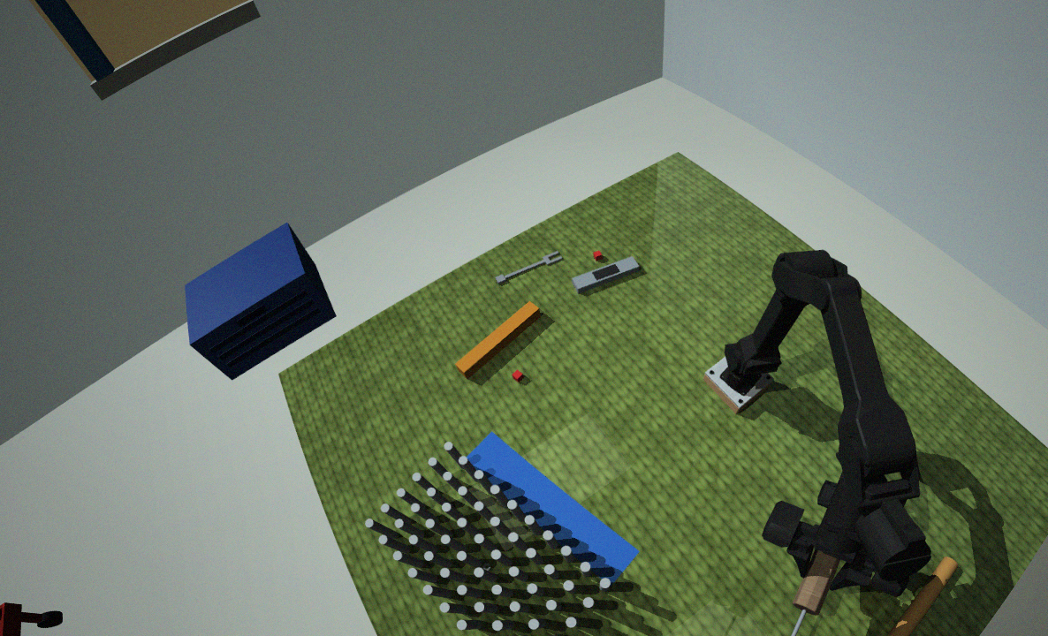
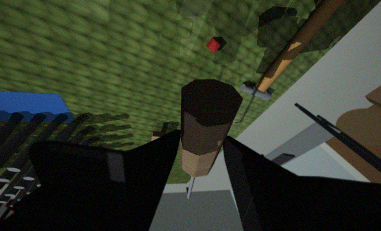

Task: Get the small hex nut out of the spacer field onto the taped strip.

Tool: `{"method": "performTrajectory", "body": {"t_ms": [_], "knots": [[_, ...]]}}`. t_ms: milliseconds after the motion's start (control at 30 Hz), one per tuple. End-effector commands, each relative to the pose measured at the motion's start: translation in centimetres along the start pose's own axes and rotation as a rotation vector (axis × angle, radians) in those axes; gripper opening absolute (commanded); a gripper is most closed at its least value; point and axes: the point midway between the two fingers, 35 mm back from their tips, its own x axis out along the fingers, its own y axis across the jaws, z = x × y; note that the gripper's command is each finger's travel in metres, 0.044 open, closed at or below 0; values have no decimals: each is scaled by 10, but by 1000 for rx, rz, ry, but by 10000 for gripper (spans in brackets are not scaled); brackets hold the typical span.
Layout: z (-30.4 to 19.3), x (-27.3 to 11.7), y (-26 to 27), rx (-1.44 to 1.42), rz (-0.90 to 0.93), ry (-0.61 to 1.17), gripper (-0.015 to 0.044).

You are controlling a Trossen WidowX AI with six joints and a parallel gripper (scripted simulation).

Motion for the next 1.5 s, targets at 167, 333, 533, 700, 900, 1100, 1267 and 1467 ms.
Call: {"method": "performTrajectory", "body": {"t_ms": [167,333,533,700,900,1100,1267,1467], "knots": [[-9,-10,25,207,16,7,0],[-14,-11,38,365,25,5,0],[-20,-14,53,569,36,5,0],[-25,-16,67,739,46,7,0],[-29,-19,82,943,56,10,0],[-33,-22,98,1148,66,15,0],[-36,-25,111,1319,74,21,0],[-39,-28,127,1525,82,29,0]]}}
